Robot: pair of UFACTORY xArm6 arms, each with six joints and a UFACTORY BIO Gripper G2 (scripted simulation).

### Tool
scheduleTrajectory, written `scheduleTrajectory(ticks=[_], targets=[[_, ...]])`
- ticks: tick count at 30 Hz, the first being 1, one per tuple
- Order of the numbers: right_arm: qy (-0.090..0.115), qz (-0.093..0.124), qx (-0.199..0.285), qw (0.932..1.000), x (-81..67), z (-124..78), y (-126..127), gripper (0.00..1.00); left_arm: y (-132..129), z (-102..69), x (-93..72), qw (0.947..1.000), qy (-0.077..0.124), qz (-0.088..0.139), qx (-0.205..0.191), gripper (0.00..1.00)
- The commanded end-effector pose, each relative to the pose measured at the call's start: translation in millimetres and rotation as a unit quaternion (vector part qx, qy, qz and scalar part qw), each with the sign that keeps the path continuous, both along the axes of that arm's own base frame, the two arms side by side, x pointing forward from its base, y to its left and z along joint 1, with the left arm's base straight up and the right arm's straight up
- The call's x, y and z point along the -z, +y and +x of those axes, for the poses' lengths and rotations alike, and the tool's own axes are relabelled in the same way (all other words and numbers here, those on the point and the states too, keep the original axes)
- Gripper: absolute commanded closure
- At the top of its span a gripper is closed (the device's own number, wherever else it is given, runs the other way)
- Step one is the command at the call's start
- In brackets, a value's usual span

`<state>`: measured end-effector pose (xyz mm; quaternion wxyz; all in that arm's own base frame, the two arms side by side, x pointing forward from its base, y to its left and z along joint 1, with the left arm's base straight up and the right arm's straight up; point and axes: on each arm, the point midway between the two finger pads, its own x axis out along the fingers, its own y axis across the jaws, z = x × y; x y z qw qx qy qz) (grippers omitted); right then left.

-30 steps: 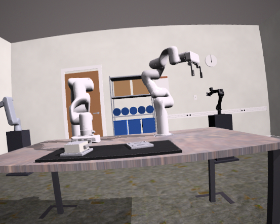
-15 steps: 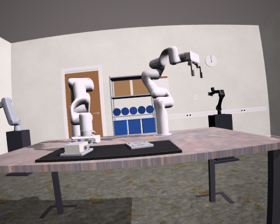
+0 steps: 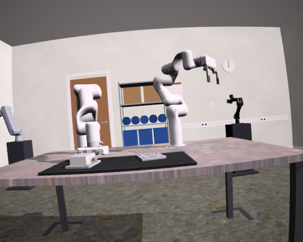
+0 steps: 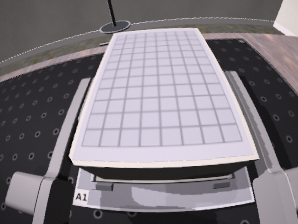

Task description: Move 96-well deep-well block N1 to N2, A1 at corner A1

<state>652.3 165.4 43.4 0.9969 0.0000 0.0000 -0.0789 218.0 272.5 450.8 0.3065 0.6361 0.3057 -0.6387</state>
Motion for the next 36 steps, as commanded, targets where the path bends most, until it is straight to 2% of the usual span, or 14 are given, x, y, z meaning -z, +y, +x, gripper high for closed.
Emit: scheduleTrajectory(ticks=[1, 17, 22, 24, 36], targets=[[-0.002, 0.001, 0.000, 1.0000, -2.5, 1, 0, 0.63, 0, 0.1, -1.3, 1.0000, -0.001, 0.001, 0.000, 0.00], [-0.002, 0.001, 0.000, 1.0000, -2.5, 1, 0, 0.63, 0, 0.1, -1.3, 1.0000, -0.001, 0.001, 0.000, 0.00], [-0.002, 0.001, 0.000, 1.0000, -15.8, 1, 0, 0.63, 0, 0.1, -1.3, 1.0000, -0.001, 0.001, 0.000, 0.00], [-0.002, 0.001, 0.000, 1.0000, -15.8, 1, 0, 0.63, 0, 0.1, -1.3, 1.0000, -0.001, 0.001, 0.000, 0.00], [-0.002, 0.001, 0.000, 1.0000, -47.8, 1, 0, 0.63, 0, 0.1, -1.3, 1.0000, -0.001, 0.001, 0.000, 0.00]])
